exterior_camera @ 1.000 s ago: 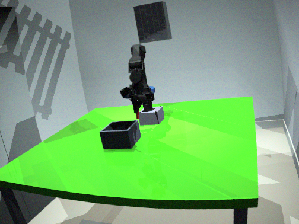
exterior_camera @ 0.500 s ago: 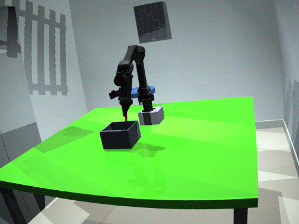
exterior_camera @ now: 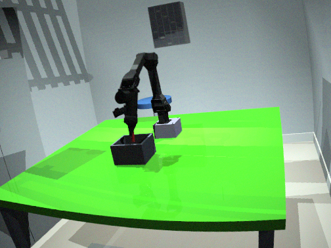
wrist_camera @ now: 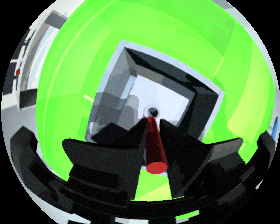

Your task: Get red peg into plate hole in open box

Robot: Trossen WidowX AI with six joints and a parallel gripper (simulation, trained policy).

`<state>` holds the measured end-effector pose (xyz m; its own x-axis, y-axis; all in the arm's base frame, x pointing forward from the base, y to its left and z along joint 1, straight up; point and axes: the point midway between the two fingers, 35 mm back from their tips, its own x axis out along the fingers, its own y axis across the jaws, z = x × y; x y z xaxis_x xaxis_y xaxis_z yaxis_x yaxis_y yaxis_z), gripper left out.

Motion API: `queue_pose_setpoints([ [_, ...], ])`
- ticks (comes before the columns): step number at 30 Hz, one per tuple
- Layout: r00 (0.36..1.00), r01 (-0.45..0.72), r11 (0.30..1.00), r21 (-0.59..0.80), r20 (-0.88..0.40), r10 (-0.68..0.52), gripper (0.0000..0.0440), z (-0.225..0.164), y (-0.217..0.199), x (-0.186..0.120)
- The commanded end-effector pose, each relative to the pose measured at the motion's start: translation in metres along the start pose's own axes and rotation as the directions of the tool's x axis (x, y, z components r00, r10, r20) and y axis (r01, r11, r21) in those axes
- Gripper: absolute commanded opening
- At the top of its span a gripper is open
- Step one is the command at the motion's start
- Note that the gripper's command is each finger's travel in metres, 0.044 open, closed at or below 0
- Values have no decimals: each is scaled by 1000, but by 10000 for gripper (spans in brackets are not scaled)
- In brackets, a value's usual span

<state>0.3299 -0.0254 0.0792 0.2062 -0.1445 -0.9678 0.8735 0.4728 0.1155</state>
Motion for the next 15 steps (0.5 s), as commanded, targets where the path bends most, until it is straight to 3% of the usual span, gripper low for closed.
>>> queue_pose_setpoints([
  [1, 1000, 12, 1000, -2, -18, -12, 9, 2, 0, 12],
  [3, 999, 22, 1000, -6, -27, -23, 26, 2, -1, 19],
  [7, 998, 41, 999, -24, -39, -42, 122, 3, -3, 32],
  [10, 997, 60, 997, -43, -47, -62, 164, 6, -3, 38],
  [15, 998, 50, 998, -48, -37, -51, 289, 19, 7, 43],
])
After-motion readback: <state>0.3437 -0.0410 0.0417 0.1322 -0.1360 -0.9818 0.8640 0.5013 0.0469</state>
